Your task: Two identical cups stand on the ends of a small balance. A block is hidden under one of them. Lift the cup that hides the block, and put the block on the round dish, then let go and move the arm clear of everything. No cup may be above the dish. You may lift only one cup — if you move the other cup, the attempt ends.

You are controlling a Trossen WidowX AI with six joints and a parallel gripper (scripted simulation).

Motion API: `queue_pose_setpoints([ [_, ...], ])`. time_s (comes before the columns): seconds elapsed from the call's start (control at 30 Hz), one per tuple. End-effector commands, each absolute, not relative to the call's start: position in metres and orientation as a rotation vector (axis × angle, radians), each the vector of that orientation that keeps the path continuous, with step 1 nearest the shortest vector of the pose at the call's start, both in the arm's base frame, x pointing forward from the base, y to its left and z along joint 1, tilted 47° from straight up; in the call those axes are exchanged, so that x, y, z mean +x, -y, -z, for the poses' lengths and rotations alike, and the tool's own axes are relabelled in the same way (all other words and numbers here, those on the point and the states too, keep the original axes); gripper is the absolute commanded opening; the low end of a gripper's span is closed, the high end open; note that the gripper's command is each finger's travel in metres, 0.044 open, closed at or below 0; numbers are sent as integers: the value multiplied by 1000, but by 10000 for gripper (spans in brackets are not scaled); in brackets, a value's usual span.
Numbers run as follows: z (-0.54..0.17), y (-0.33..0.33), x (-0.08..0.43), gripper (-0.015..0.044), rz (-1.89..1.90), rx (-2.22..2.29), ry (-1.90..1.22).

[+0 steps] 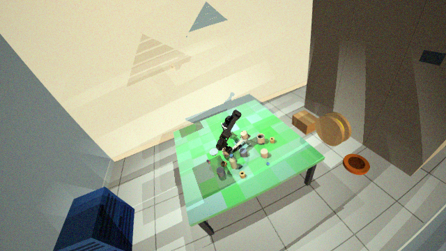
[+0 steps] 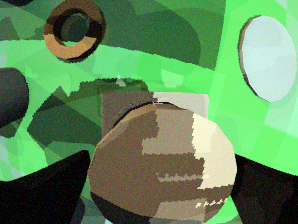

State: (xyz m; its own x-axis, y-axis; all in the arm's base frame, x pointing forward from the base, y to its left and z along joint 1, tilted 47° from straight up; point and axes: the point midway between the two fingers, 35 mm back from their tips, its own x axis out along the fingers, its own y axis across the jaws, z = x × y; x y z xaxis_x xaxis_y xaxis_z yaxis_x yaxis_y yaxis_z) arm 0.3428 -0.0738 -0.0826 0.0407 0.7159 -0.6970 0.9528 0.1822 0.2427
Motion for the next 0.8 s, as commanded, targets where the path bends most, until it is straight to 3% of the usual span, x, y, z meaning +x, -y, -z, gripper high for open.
queue_pose_setpoints([
  [0.0, 88, 69, 341, 440, 413, 1599, -1735],
  [0.1, 90, 67, 341, 440, 413, 1599, -1735],
  [0.2, 90, 67, 341, 361, 413, 1599, -1735],
  [0.47, 90, 67, 341, 308, 413, 1599, -1735],
  [0.77, 86, 72, 342, 72, 414, 1598, -1734],
])
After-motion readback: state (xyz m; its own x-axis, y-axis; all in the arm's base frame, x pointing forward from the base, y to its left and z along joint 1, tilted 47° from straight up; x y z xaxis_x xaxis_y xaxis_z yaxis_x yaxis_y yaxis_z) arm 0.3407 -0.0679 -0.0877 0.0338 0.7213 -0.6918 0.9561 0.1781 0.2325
